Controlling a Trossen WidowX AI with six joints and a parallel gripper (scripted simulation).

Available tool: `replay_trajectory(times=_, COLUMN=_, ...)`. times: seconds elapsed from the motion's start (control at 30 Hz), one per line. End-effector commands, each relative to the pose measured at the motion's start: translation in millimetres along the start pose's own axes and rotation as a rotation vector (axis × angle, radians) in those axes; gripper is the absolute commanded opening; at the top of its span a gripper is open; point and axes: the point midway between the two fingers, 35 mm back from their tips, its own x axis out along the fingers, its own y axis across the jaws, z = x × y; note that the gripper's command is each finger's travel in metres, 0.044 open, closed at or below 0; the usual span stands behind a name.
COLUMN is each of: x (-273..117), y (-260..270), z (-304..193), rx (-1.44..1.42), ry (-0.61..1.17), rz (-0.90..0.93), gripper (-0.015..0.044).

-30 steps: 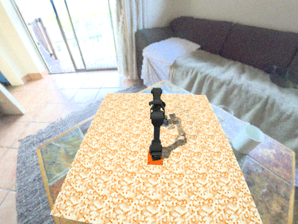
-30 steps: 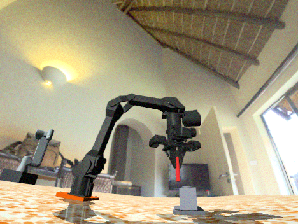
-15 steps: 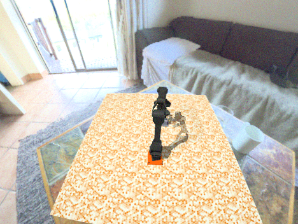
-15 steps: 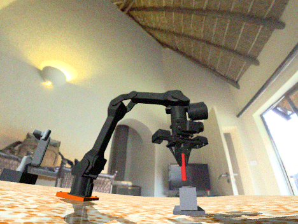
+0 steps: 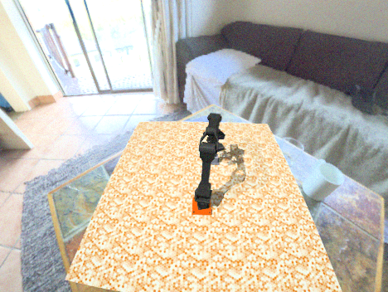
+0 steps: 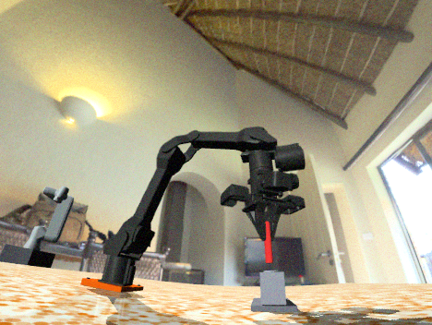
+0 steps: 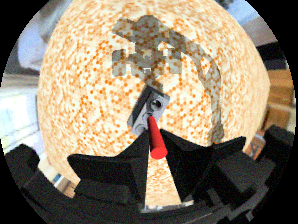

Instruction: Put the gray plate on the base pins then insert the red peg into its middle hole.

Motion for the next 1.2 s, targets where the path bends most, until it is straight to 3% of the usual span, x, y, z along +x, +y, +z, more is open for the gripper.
replay_trajectory(times=0.0, x=2.6, y=0.9, z=-0.8, rx=-0.003, ry=0.011, rz=-0.004, gripper=0.0000)
replay_trajectory(times=1.17, x=1.8, y=1.8, z=0.3, rx=-0.002, ry=0.008, rz=-0.003, gripper=0.0000)
